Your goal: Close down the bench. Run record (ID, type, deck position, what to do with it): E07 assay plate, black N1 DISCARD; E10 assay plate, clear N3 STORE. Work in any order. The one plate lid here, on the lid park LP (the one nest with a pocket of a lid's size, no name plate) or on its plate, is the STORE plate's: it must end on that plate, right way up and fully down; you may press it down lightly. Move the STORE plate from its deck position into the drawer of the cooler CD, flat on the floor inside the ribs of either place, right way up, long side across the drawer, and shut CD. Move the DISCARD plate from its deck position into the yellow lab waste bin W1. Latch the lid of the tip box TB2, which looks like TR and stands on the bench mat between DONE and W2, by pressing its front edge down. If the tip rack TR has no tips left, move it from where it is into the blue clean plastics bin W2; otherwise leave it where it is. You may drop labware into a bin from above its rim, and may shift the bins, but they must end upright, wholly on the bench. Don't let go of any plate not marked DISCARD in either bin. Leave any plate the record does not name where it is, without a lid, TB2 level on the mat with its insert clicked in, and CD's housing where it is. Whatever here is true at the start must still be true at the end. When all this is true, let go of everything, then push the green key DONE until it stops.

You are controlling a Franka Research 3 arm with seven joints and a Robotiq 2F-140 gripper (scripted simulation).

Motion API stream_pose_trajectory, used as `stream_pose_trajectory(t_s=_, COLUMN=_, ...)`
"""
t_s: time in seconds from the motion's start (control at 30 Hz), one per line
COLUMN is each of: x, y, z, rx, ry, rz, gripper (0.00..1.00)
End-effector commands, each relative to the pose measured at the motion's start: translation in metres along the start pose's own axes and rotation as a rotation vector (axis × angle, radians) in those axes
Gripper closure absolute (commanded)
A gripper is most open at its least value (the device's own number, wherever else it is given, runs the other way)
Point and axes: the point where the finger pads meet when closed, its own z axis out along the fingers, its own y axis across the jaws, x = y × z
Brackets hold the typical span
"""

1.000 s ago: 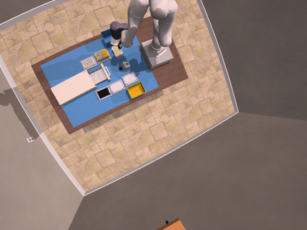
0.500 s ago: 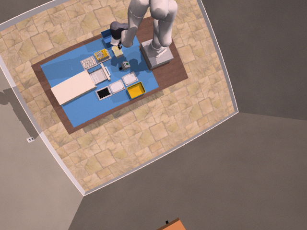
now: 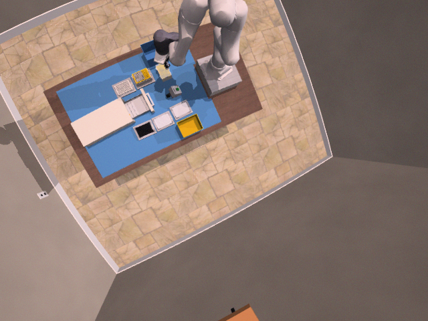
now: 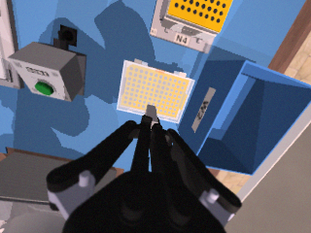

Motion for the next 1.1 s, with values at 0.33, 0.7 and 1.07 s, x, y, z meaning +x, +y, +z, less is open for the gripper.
stream_pose_trajectory(t_s=0.33, x=0.001, y=0.0, z=-0.021, rx=-0.003, ry=0.002, rz=0.001, gripper=1.0)
stream_pose_trajectory(t_s=0.7, x=0.001, y=0.0, z=-0.039, rx=-0.003, ry=0.002, rz=0.001, gripper=1.0)
stream_pose_trajectory(t_s=1.07, x=0.001, y=0.0, z=-0.061, rx=-0.003, ry=0.002, rz=0.001, gripper=1.0)
